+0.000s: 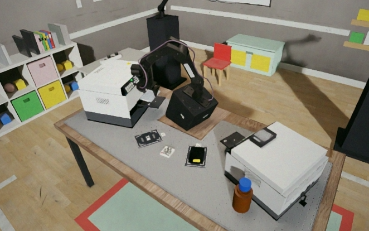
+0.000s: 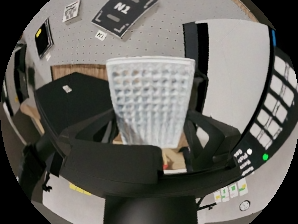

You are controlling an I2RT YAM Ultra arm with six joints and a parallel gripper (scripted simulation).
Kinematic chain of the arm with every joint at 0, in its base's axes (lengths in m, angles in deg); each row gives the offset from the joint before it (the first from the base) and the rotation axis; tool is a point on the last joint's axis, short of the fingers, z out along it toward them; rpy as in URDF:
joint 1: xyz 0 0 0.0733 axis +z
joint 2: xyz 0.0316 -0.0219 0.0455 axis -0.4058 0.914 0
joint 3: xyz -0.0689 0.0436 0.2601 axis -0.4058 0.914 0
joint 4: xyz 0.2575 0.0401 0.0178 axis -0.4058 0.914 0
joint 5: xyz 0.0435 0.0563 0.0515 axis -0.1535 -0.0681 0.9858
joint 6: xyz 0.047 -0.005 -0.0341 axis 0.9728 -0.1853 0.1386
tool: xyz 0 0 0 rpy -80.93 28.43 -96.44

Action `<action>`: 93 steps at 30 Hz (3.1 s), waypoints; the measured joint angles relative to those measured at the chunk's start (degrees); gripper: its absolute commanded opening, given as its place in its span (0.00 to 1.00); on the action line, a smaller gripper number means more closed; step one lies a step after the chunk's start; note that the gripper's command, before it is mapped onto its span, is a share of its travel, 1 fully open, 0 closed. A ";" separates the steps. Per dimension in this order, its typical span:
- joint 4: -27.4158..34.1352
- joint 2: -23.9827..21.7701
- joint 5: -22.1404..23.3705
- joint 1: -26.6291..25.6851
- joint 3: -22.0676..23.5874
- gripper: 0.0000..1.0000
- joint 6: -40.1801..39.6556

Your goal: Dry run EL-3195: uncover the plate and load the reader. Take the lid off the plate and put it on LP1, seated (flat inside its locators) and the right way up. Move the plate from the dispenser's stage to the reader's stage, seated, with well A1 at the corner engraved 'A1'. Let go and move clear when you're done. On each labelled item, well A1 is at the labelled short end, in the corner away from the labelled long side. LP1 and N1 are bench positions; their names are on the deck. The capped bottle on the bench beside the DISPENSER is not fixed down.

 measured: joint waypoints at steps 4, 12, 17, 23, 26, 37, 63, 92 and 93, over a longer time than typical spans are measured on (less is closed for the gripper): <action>0.39 0.57 0.00 -2.05 -0.33 0.86 -2.80; 1.01 1.73 0.22 -4.90 -1.01 0.86 -7.67; 1.18 2.73 0.00 -7.45 -1.16 0.86 -10.58; 1.44 4.00 -0.02 -10.29 -1.46 0.86 -14.19; 1.81 4.15 0.04 -11.10 -1.68 0.86 -16.09; 2.03 5.20 -0.66 -14.99 -2.23 0.86 -21.35; 2.12 5.20 -0.66 -14.78 -2.60 0.86 -21.75; -3.13 8.26 -0.52 -13.75 0.33 0.86 -20.59; -3.19 8.15 -0.52 -13.75 0.28 0.86 -20.57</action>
